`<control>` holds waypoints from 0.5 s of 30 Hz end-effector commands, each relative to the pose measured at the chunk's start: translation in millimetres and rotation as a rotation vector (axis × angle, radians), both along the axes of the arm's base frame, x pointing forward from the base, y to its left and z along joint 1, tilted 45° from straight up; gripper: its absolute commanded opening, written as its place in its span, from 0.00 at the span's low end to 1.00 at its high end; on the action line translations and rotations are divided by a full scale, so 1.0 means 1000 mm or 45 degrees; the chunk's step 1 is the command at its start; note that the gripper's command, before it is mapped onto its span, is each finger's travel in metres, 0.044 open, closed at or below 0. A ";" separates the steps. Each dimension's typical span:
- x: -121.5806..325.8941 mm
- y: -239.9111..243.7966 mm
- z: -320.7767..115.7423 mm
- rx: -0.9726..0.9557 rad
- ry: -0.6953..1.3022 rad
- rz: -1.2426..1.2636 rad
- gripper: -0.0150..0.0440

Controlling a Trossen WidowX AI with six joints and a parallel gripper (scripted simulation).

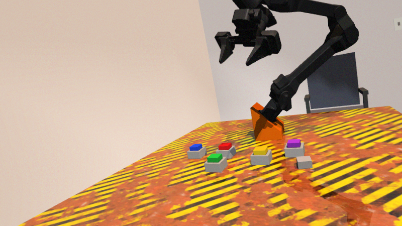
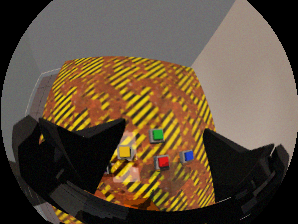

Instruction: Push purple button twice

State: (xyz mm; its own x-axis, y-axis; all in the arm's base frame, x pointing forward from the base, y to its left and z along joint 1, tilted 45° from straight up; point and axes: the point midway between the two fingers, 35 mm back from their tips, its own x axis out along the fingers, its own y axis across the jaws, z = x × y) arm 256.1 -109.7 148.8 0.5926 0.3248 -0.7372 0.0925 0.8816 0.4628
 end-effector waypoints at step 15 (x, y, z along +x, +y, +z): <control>-0.069 0.162 -0.023 0.355 0.680 0.807 0.93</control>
State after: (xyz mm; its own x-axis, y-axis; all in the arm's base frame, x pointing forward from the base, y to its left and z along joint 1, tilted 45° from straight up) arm 190.8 50.5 125.9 -0.1364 0.6884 -0.7124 -0.1065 0.7048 0.7014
